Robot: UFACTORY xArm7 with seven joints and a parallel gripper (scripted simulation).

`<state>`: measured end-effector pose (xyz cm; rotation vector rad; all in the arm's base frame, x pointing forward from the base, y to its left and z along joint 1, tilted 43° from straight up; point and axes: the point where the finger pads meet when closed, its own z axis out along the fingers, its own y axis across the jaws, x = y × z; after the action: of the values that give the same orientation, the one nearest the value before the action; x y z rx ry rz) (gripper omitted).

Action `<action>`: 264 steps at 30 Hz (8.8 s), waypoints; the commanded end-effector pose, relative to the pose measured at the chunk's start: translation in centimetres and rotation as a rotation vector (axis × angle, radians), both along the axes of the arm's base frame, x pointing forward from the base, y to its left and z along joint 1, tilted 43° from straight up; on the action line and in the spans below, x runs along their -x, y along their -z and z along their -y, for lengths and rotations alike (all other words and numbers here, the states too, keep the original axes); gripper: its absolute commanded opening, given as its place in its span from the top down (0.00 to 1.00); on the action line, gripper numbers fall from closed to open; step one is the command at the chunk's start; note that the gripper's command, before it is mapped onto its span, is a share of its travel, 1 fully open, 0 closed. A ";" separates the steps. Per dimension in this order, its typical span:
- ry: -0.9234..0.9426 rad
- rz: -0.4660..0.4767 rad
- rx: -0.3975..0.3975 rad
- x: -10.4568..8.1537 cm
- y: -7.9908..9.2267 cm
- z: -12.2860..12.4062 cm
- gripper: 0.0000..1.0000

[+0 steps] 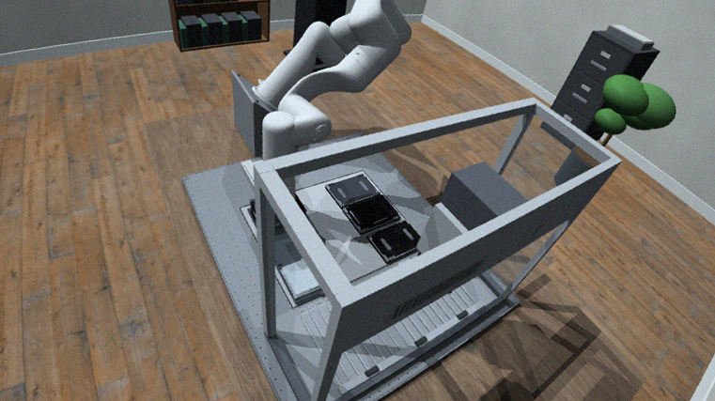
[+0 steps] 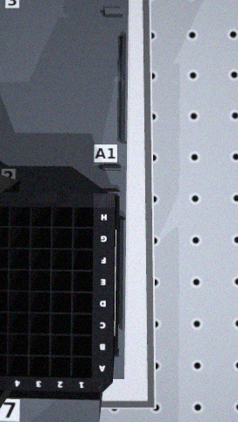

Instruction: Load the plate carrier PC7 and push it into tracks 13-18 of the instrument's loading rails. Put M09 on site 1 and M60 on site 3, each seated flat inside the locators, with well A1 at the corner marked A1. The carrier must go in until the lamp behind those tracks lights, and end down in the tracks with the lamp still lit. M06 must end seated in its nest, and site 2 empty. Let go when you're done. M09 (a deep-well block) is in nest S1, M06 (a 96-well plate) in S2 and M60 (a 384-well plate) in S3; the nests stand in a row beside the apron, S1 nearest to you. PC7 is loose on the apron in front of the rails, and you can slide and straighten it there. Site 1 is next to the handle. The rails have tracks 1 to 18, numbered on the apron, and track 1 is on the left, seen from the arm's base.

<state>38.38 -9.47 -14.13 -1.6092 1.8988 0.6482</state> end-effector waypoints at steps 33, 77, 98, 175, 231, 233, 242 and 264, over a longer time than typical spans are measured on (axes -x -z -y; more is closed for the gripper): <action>0.003 0.002 0.004 -0.1 0.0 0.2 0.00; 0.003 0.002 0.004 0.4 -3.1 3.1 0.00; 0.003 0.002 0.004 0.7 -5.4 5.2 0.00; -0.013 0.018 0.006 -8.2 -12.3 2.2 0.00; -0.013 0.018 0.006 -10.5 -8.7 -2.9 0.00; -0.013 0.018 0.006 -10.5 -8.5 -3.1 0.00; -0.013 0.018 0.006 -10.7 -7.6 -3.9 0.00; -0.013 0.018 0.006 -10.9 -5.9 -5.5 0.00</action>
<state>49.20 -3.72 -8.28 -1.6283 1.8784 0.6383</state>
